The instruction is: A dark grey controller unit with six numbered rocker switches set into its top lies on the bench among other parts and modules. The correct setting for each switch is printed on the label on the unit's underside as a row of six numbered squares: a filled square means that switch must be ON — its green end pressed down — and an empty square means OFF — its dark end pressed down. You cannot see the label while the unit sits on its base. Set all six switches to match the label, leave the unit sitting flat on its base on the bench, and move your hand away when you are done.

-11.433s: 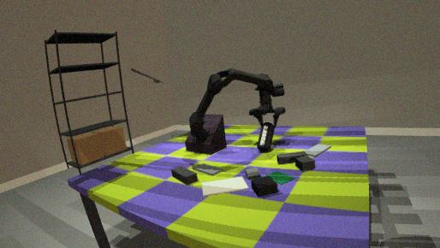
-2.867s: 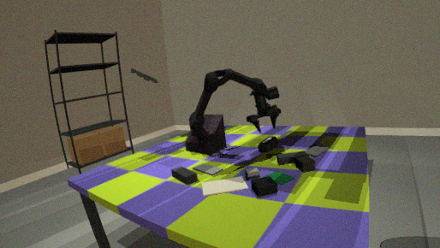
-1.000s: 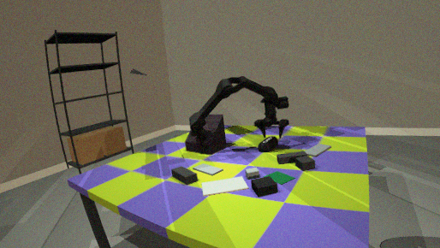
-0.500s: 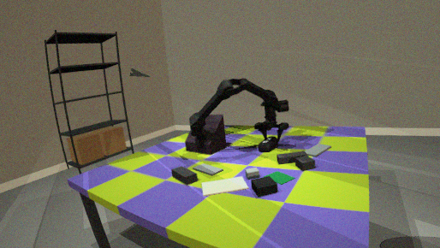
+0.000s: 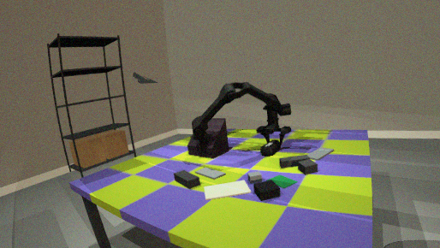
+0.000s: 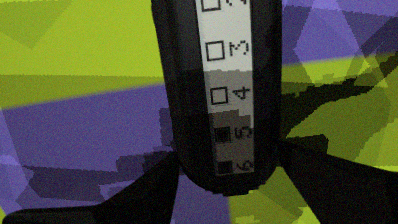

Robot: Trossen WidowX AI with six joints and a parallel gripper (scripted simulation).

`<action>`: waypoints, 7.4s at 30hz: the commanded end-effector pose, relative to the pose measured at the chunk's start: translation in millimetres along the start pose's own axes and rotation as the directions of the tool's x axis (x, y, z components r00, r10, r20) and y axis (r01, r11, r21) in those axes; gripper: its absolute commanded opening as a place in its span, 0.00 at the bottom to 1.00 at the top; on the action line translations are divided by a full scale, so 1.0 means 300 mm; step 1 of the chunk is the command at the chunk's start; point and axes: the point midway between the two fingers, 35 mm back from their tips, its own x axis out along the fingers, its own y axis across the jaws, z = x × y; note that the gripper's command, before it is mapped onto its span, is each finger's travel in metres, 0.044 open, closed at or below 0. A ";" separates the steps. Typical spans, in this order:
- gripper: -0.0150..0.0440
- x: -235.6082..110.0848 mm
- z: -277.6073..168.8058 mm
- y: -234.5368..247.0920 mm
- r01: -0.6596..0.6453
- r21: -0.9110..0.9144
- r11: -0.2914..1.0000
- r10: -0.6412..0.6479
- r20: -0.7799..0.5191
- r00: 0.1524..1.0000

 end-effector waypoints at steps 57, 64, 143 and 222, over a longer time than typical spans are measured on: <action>0.82 -0.135 0.057 0.000 -0.002 -0.005 1.000 0.002 0.004 1.000; 0.82 -0.151 0.067 0.000 -0.002 -0.005 1.000 0.002 0.004 1.000; 0.82 -0.294 0.225 0.001 0.000 -0.006 1.000 0.000 0.006 1.000; 0.82 -0.367 0.418 0.003 0.001 -0.007 1.000 -0.001 0.009 1.000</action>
